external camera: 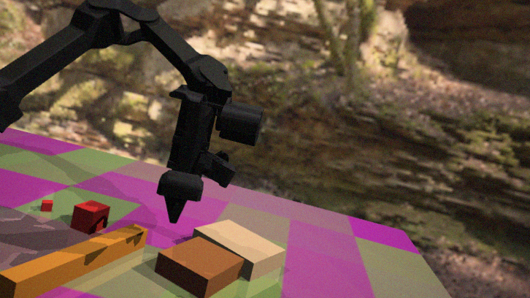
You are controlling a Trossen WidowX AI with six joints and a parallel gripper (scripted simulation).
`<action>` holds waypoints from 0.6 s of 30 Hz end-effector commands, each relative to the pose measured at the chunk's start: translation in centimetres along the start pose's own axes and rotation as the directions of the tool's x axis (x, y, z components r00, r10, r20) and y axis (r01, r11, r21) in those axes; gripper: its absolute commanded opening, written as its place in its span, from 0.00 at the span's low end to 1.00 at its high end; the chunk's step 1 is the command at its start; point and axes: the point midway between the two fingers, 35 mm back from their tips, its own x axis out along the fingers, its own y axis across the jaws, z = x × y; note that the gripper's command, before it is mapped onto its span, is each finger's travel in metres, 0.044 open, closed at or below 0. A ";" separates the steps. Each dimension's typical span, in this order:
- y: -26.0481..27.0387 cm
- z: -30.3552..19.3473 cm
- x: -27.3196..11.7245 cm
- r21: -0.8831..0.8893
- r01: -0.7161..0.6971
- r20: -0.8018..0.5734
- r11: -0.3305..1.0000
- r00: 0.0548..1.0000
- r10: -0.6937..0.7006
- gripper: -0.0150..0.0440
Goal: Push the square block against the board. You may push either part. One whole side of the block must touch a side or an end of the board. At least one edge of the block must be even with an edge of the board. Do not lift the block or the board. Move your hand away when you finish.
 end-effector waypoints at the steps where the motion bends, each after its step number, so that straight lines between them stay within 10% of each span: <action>1: -1.6 0.5 -0.1 -0.134 0.003 0.004 0.991 1.000 -0.003 0.25; 18: -8.3 1.0 -0.1 -0.661 0.004 0.004 0.750 1.000 -0.002 0.25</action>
